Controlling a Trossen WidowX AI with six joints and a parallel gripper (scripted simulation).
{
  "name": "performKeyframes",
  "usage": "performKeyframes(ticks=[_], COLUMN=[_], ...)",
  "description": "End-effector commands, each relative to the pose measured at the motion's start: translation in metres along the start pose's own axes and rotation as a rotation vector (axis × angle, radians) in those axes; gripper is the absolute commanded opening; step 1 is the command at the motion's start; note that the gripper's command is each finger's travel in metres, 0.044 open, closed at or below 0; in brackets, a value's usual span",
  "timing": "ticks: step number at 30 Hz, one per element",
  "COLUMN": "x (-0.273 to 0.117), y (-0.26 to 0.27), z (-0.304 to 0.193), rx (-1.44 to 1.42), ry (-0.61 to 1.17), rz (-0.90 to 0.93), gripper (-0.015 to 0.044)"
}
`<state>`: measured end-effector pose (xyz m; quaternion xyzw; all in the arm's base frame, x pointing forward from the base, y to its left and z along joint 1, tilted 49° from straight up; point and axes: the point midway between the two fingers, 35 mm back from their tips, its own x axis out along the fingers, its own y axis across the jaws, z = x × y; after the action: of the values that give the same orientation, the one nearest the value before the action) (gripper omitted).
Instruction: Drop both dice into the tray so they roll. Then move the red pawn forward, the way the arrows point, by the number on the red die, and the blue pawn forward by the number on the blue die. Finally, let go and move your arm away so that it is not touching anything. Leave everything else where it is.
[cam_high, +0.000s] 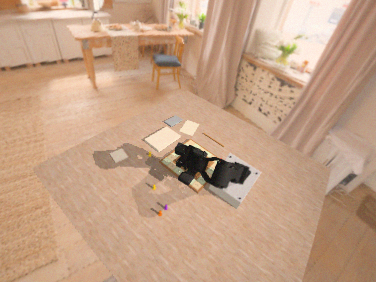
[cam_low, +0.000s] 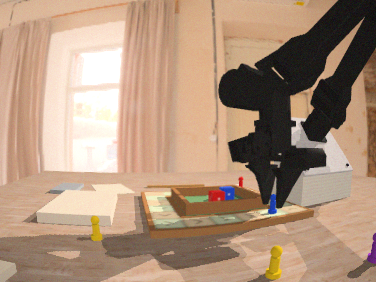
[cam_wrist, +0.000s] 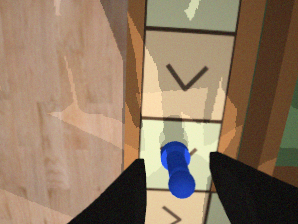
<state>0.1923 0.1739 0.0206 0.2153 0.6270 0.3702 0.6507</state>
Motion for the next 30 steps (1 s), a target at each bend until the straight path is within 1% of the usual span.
performKeyframes(ticks=[1,3,6,8,12,16,21,26,28,29,30], x=[-0.002,-0.014,-0.044,-0.05,-0.055,-0.074,-0.103,-0.128,-0.132,-0.124,-0.124], y=[0.0,-0.001,-0.001,0.0,-0.003,-0.038,-0.079,-0.103,-0.105,-0.099,-0.099], z=[0.001,0.002,0.002,0.001,0.001,-0.004,-0.026,-0.055,-0.06,-0.047,-0.047], rx=[-0.005,-0.002,0.006,0.008,0.01,0.048,0.101,0.135,0.138,0.134,0.134], ry=[0.0,0.003,0.011,0.012,0.011,0.007,0.016,0.019,0.018,0.01,0.01], rz=[-0.001,-0.006,-0.007,-0.006,-0.01,-0.052,-0.062,-0.007,0.004,-0.032,-0.032], gripper=[0.0263,0.0315,0.0394,0.044,0.044,0.044,0.044,0.044,0.044,0.044,0.044])
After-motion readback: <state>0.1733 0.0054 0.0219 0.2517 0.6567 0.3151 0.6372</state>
